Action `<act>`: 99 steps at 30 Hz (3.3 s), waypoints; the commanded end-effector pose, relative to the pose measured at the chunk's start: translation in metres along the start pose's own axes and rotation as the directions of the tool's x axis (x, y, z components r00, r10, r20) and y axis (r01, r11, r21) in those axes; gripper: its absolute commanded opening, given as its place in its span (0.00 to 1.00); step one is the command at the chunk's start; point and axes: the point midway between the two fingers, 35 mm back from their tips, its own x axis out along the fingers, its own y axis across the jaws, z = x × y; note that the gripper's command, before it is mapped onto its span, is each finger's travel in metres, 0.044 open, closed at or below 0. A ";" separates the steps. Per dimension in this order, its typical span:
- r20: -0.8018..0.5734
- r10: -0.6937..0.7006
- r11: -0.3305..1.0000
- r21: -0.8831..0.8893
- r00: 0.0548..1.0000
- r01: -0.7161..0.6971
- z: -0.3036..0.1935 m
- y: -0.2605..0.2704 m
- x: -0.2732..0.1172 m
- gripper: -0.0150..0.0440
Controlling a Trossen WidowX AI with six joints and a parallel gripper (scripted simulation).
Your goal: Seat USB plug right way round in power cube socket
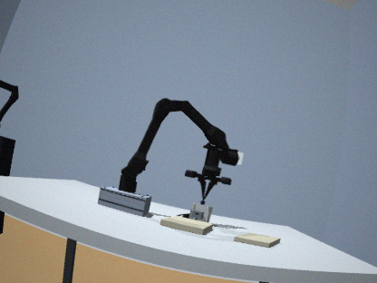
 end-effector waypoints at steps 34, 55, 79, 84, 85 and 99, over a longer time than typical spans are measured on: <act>0.000 0.000 1.000 0.000 1.000 0.000 0.000 0.000 -0.024 0.25; 0.003 -0.005 0.991 -0.134 1.000 0.005 0.000 0.000 -0.027 0.25; 0.003 -0.005 0.717 -0.697 1.000 0.006 0.000 0.000 -0.027 0.25; 0.003 -0.005 0.620 -0.784 1.000 0.005 0.000 0.000 -0.027 0.25; 0.003 -0.005 0.600 -0.800 1.000 0.005 0.000 0.000 -0.027 0.25; 0.003 -0.005 0.273 -0.962 1.000 0.004 0.000 0.000 -0.027 0.25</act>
